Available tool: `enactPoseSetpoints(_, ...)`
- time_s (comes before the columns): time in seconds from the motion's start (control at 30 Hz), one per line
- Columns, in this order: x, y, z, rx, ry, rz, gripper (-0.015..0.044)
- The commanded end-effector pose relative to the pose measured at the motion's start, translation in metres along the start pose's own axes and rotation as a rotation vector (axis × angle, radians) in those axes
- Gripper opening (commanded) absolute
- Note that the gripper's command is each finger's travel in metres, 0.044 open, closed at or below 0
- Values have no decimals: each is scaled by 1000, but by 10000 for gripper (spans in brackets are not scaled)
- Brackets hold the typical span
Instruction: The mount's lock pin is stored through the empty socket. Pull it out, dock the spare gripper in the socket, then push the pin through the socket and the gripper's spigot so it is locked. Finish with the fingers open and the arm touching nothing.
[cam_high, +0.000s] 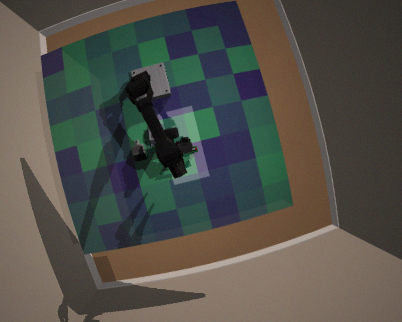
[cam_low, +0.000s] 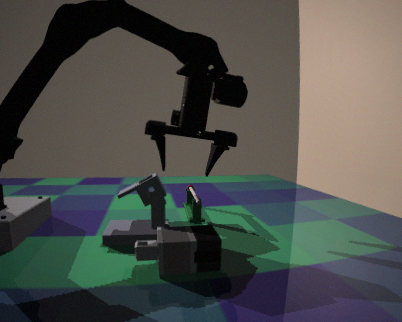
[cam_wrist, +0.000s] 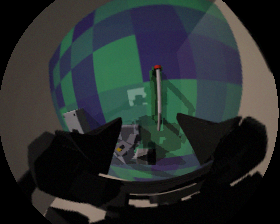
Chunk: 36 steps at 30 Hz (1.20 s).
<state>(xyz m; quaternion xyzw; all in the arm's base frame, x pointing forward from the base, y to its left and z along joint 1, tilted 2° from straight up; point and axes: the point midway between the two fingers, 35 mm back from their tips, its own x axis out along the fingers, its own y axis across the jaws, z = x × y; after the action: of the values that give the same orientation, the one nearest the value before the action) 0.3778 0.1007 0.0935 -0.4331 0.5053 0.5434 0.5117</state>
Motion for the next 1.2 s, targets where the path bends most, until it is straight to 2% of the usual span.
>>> enactPoseSetpoints(0.0,-11,1,1,0,0,-1,440)
enactPoseSetpoints(0.27,-18,3,1,5,0,4,440)
enactPoseSetpoints(0.57,-71,12,5,28,-13,-28,440)
enactPoseSetpoints(0.7,-64,8,-2,63,-6,-27,440)
enactPoseSetpoints(0.8,-63,0,-35,284,-2,-50,440)
enactPoseSetpoints(0.93,-61,-8,-110,770,0,-100,440)
enactPoseSetpoints(1.17,-55,-3,-209,1500,-22,-176,440)
